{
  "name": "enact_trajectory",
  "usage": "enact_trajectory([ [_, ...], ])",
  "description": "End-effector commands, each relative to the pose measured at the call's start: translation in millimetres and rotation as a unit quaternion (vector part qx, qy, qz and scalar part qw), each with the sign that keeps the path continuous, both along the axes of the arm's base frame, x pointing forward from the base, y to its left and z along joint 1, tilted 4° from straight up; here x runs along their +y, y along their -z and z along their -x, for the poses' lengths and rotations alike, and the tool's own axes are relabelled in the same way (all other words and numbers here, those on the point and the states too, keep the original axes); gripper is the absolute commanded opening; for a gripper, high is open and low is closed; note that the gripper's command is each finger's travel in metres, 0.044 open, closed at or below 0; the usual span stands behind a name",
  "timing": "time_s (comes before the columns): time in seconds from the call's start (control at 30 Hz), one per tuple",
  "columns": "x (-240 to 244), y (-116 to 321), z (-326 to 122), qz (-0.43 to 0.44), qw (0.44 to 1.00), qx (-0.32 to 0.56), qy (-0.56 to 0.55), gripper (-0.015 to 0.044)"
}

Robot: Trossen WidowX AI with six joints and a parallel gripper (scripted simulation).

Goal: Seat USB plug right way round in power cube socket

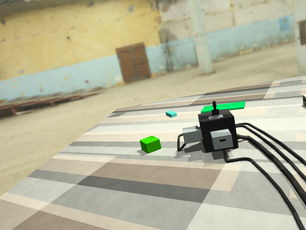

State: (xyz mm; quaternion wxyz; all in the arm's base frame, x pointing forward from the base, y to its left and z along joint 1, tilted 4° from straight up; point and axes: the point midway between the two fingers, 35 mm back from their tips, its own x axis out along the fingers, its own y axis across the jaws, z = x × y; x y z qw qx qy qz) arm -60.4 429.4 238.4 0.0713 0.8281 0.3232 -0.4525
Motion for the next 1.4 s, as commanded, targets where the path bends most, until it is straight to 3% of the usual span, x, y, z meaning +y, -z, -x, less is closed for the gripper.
enact_trajectory([
  [0.0, 0, 0, -3, 0.001, 1.0, 0.002, 0.004, 0.0426],
  [0.27, -26, 11, -129, 0.0, 0.976, 0.076, 0.205, 0.044],
  [0.63, -106, 36, -269, -0.007, 0.872, 0.167, 0.459, 0.044],
  [0.97, -243, 58, -367, -0.039, 0.694, 0.237, 0.679, 0.044],
  [1.37, -401, 84, -385, -0.095, 0.413, 0.334, 0.842, 0.044],
])
